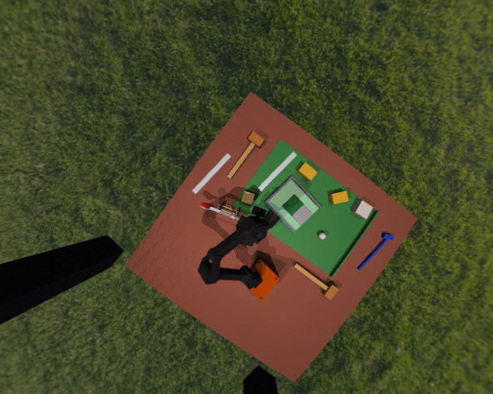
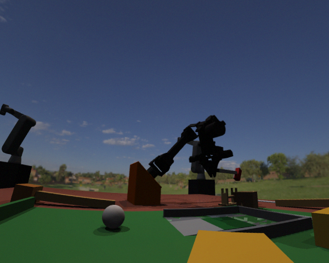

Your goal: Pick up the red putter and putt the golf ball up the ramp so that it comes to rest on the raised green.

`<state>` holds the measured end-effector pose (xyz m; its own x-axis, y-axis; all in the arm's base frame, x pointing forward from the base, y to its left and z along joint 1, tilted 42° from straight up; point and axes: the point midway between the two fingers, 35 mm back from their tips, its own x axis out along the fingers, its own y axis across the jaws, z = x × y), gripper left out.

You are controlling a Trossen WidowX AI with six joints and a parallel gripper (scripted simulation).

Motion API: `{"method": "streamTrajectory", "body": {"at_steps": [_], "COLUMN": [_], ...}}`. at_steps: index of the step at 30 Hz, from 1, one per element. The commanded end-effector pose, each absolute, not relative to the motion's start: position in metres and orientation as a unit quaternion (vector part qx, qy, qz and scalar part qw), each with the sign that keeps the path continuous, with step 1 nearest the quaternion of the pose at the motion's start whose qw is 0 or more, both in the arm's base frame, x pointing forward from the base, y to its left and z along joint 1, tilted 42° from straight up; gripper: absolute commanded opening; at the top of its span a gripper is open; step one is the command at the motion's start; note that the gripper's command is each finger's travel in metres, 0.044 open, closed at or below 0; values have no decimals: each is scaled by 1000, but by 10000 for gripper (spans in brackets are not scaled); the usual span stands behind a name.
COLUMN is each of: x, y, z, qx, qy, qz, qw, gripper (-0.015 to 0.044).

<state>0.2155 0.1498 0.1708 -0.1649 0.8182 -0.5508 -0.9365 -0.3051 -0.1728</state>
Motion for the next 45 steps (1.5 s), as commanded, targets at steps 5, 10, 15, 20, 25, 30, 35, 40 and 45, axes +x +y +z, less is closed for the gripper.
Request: {"method": "streamTrajectory", "body": {"at_steps": [5, 10, 15, 20, 25, 30, 35, 40, 45], "x": [228, 249, 267, 281, 287, 291, 293, 290, 282], "y": [138, 113, 85, 55, 31, 5, -24, -56, -86], "z": [163, 144, 125, 105, 90, 72, 51, 27, 3], "qx": [-271, -239, -202, -161, -115, -67, -25, 23, 72], "qy": [141, 214, 282, 346, 399, 451, 497, 544, 586], "qz": [743, 712, 676, 636, 599, 557, 515, 466, 415], "qw": [596, 625, 650, 671, 684, 694, 698, 698, 692], "gripper": [0, 0, 0, 0, 0, 0, 0, 0, 0]}}
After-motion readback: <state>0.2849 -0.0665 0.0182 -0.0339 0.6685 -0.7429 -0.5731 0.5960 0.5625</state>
